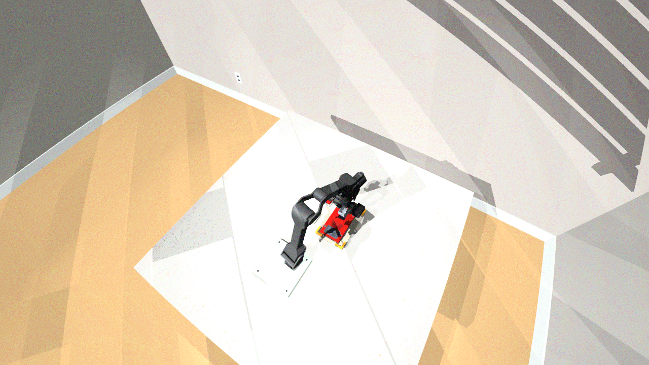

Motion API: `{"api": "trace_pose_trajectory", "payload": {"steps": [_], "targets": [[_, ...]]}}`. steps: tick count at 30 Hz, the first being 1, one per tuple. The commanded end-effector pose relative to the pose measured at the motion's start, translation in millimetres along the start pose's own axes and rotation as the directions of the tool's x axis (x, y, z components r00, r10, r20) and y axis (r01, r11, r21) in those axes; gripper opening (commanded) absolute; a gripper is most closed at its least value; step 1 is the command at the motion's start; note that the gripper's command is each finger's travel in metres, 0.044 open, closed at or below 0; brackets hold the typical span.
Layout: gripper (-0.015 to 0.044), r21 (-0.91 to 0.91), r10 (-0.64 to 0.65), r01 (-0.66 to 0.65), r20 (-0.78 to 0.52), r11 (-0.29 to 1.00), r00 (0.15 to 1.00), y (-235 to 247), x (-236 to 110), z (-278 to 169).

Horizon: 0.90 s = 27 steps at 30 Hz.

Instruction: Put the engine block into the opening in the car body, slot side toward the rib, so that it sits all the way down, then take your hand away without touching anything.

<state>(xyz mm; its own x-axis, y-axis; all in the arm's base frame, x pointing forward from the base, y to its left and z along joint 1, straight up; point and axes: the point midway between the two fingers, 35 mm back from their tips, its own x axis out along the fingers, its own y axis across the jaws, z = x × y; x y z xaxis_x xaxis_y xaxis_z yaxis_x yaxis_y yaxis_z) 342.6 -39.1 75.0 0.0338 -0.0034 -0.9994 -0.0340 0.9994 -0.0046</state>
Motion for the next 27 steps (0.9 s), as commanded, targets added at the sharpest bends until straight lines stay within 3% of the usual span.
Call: {"api": "trace_pose_trajectory", "payload": {"steps": [1, 5, 18, 27], "targets": [[0.0053, -0.066, -0.001, 0.001, -0.001, 0.998, 1.000, -3.3, 2.0, -2.6], [0.0158, -0.115, -0.001, 0.001, -0.001, 0.993, 1.000, -3.4, 2.0, -2.5], [0.0158, -0.123, -0.001, 0.001, -0.001, 0.992, 1.000, -3.4, 2.1, -2.6], [0.0158, 0.038, -0.001, 0.001, -0.001, 0.999, 1.000, -3.4, 2.1, -2.6]]}}
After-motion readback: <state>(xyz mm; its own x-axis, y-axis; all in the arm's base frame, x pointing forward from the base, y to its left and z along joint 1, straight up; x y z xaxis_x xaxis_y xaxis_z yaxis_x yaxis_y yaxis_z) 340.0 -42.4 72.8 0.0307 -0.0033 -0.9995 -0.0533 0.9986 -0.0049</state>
